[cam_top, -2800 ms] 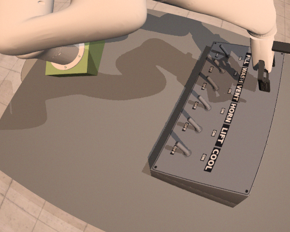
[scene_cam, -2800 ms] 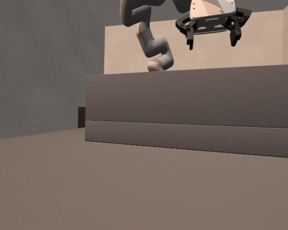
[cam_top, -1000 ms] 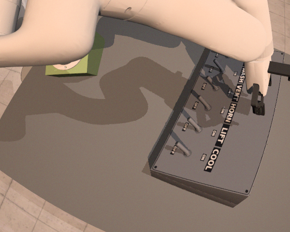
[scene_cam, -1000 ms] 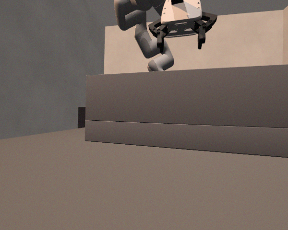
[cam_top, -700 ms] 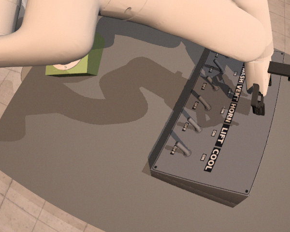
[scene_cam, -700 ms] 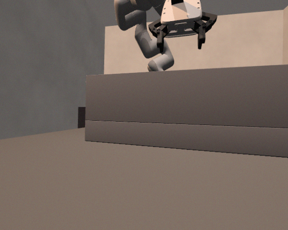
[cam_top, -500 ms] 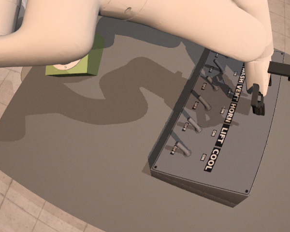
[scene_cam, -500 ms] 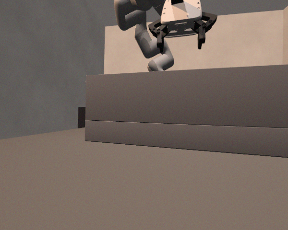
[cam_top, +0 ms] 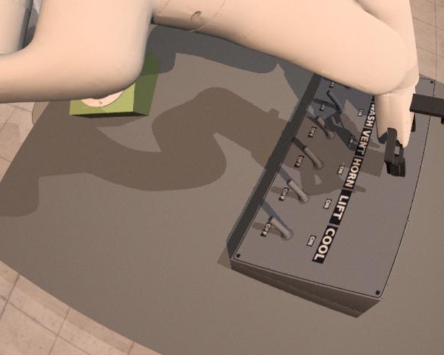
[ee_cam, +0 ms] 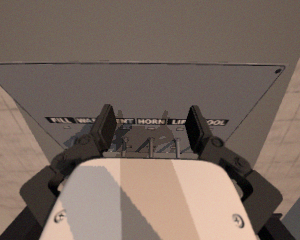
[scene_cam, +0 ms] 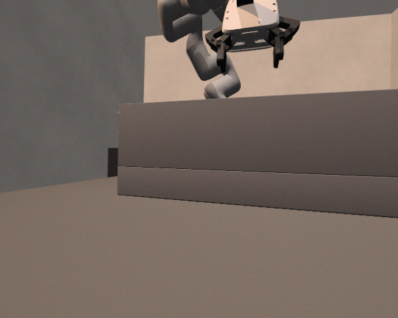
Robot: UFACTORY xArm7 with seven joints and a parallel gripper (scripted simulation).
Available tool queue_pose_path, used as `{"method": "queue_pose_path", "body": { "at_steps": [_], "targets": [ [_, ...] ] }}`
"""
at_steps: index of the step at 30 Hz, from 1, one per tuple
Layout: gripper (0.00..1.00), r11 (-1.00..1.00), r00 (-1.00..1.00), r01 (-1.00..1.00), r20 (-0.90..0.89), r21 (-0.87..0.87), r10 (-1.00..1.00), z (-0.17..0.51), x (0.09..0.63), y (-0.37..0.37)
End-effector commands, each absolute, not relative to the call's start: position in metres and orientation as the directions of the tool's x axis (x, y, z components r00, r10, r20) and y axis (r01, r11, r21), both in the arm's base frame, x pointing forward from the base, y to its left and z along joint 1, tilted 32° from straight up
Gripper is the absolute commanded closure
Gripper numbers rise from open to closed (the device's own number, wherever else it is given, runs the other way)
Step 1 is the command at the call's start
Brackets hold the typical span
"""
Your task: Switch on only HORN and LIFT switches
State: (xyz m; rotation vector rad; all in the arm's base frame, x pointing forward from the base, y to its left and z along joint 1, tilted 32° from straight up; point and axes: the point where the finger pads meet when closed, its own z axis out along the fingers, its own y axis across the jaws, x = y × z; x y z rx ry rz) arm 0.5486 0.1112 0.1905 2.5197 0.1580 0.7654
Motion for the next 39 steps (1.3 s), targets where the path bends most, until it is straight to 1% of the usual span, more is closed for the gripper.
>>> {"method": "queue_pose_path", "body": {
  "at_steps": [1, 19, 32, 39],
  "targets": [
    [0.00, -0.870, 0.833, -0.032, 0.494, 0.491, 0.249, 0.192, 0.549, 0.113],
    [0.00, -0.870, 0.833, -0.032, 0.494, 0.491, 0.249, 0.199, 0.549, 0.101],
    [0.00, -0.870, 0.833, -0.032, 0.494, 0.491, 0.249, 0.221, 0.547, 0.063],
    [0.00, -0.870, 0.833, -0.032, 0.494, 0.491, 0.249, 0.226, 0.547, 0.054]
  ]
}}
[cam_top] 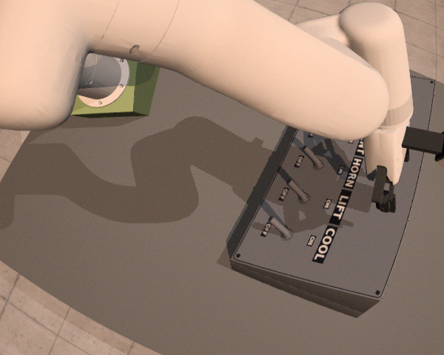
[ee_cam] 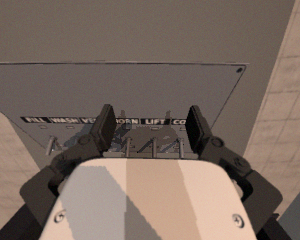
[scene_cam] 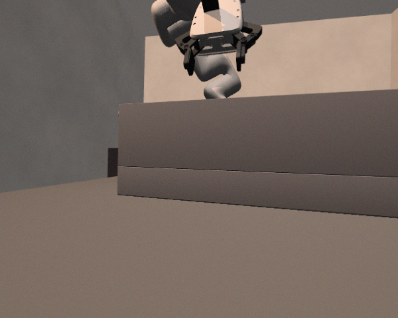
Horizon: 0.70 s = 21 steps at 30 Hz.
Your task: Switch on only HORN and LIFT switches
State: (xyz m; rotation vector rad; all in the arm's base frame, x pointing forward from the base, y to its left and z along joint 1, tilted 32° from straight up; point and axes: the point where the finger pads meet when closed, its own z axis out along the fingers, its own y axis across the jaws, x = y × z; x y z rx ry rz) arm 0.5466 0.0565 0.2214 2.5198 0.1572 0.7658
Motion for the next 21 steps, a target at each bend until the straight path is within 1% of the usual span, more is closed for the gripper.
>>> {"method": "queue_pose_path", "body": {
  "at_steps": [1, 21],
  "targets": [
    [0.00, -0.870, 0.833, -0.032, 0.494, 0.491, 0.249, 0.2265, 0.5470, 0.0525],
    [0.00, -0.870, 0.833, -0.032, 0.494, 0.491, 0.249, 0.2276, 0.5469, 0.0505]
  ]
}}
